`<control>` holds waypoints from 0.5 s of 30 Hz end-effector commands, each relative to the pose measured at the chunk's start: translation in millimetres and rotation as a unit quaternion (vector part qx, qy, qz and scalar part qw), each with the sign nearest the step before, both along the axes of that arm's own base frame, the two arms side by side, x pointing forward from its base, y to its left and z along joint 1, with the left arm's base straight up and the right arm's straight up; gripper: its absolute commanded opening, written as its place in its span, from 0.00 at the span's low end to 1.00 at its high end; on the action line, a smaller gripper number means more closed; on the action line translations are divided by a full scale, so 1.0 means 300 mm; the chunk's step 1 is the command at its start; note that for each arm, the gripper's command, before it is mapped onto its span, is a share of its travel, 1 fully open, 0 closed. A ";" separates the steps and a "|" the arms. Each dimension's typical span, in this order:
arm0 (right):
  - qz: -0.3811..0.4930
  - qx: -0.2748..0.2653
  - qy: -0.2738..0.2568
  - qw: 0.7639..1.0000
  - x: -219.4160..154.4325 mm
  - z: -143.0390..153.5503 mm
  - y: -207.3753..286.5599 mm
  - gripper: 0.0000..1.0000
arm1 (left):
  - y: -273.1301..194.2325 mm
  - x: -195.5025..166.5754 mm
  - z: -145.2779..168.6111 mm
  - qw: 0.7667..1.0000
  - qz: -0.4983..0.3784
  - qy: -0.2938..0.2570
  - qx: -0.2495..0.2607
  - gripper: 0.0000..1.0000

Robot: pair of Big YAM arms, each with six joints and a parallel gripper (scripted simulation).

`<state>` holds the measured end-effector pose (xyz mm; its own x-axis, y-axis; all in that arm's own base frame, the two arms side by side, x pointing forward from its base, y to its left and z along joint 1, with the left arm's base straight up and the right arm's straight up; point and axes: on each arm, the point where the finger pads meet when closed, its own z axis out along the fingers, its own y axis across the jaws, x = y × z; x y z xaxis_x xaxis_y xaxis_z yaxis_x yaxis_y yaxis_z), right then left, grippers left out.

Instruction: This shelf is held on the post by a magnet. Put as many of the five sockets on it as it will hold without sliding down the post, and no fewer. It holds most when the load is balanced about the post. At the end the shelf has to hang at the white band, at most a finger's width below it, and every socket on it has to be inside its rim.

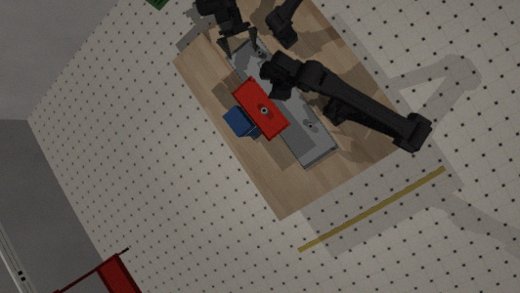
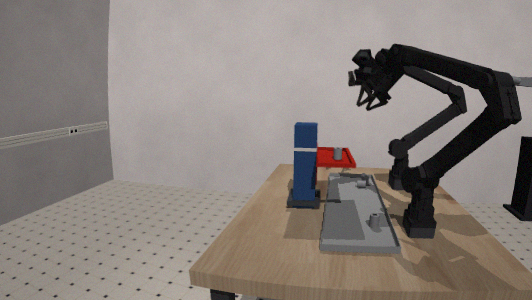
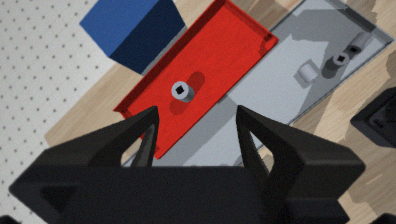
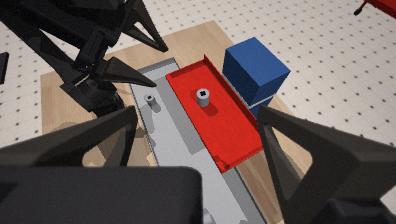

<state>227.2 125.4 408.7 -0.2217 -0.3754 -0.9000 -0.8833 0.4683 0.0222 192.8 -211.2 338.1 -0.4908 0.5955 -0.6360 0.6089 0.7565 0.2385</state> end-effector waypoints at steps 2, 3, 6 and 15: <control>-0.004 -0.004 -0.041 0.999 0.019 0.128 -0.013 1.00 | -0.014 -0.014 0.074 0.986 -0.151 -0.063 0.038 0.65; -0.004 -0.004 -0.041 0.999 0.019 0.128 -0.013 1.00 | -0.015 -0.018 0.078 0.983 -0.166 -0.068 0.043 0.65; -0.004 -0.004 -0.041 0.999 0.019 0.128 -0.013 1.00 | -0.016 -0.021 0.083 0.979 -0.182 -0.075 0.051 0.65; -0.004 -0.004 -0.041 0.999 0.019 0.128 -0.013 1.00 | -0.034 -0.071 0.173 0.930 -0.327 -0.141 0.096 0.65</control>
<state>227.2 125.4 408.8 -0.2217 -0.3754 -0.9000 -0.8833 0.4683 0.0222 173.8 -218.7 355.5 -0.0744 0.8196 -0.5681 0.8159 0.3776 0.4379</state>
